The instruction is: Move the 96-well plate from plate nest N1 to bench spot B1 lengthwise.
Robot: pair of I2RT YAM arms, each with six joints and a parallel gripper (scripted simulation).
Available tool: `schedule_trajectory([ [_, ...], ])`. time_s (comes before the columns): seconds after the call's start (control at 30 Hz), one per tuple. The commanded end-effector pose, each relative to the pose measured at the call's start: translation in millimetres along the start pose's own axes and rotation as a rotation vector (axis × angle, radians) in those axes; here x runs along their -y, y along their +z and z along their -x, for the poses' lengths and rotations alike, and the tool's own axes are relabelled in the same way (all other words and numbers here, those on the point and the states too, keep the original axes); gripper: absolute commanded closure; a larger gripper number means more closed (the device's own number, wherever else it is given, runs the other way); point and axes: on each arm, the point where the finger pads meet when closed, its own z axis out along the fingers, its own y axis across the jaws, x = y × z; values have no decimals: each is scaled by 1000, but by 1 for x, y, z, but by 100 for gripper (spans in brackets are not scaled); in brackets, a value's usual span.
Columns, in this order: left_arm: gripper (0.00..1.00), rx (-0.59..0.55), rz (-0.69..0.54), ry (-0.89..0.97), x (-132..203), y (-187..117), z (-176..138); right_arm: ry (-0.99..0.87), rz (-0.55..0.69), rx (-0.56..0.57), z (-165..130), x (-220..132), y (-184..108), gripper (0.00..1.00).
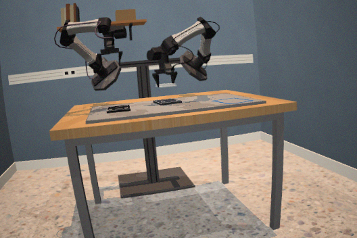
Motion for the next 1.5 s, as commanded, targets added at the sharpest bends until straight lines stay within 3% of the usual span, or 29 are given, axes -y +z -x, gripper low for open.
schedule_trajectory([
  [0.0, 100, 22, -36, 4, 9, -19, 2, -4, 0, 0, -1, 0, -1, 0],
  [1.47, 100, 21, -35, 6, 6, -19, 1, -4, 0, 0, -1, 0, -1, 0],
])
